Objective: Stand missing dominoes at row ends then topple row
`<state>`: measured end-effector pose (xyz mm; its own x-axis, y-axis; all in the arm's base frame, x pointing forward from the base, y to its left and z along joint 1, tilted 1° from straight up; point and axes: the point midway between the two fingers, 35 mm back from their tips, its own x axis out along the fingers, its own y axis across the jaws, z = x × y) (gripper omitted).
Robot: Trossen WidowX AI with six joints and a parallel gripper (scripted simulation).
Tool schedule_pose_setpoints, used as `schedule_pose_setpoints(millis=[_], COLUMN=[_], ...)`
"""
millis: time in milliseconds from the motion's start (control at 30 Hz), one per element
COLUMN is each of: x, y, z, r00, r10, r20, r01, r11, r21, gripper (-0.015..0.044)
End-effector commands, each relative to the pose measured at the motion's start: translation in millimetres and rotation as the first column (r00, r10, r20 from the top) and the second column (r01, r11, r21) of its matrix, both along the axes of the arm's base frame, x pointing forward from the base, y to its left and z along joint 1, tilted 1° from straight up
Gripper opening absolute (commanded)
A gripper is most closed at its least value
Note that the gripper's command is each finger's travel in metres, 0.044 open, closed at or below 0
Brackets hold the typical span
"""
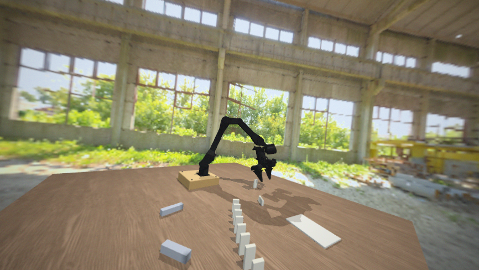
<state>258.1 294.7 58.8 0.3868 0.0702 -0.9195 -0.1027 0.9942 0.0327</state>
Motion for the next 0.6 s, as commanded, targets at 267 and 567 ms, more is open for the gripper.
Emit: schedule_pose_setpoints(millis=[267,567], x=[-39,-36], y=[-39,-37], z=[49,7], r00=[0.92,0.92], r10=[-0.157,-0.157], r20=[-0.36,-0.36], r01=[0.156,0.156], r11=[0.987,0.987], r21=[-0.031,-0.031], gripper=[0.044,0.044])
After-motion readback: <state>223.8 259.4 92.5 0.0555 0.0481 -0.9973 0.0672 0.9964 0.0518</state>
